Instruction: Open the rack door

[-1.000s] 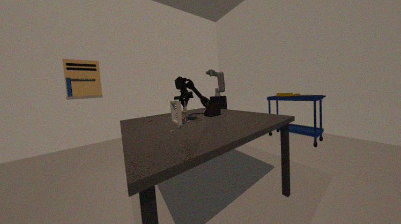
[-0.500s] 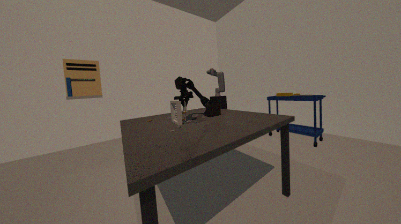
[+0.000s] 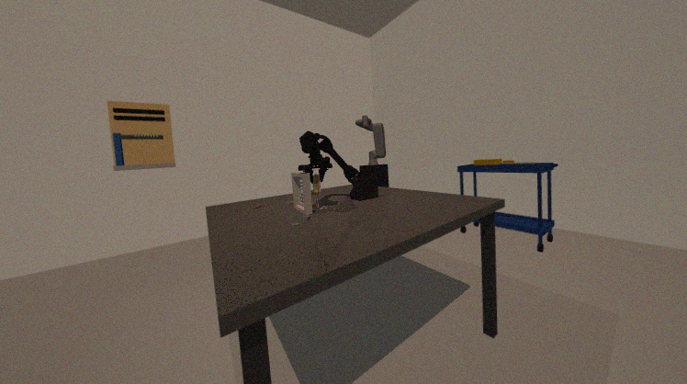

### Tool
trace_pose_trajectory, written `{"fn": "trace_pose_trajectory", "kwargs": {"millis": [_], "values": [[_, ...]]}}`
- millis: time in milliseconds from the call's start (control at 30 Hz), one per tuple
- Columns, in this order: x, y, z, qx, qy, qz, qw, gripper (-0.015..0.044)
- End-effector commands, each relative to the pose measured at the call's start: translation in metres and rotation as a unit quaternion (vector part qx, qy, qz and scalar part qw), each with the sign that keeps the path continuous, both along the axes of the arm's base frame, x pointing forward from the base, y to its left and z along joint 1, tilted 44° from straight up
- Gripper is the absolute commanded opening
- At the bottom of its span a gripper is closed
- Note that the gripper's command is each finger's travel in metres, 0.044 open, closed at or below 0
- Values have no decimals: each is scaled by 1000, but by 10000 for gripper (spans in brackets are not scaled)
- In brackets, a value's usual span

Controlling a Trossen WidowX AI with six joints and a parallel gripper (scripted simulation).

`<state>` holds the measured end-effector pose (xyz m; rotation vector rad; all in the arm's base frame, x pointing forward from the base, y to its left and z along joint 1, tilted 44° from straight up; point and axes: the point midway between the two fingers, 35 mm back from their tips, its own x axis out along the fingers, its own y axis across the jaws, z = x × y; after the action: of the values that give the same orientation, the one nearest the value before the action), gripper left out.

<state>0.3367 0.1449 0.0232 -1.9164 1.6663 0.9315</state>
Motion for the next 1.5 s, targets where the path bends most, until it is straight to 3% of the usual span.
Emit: {"fn": "trace_pose_trajectory", "kwargs": {"millis": [0,333,700,1067,1467], "values": [[3,-4,-1,1,-56,-62,997,297],[3,-4,-1,13,-223,-237,946,297],[3,-4,-1,26,-390,-412,823,297],[3,-4,-1,36,-528,-557,640,297],[3,-4,-1,44,-634,-668,387,297]]}}
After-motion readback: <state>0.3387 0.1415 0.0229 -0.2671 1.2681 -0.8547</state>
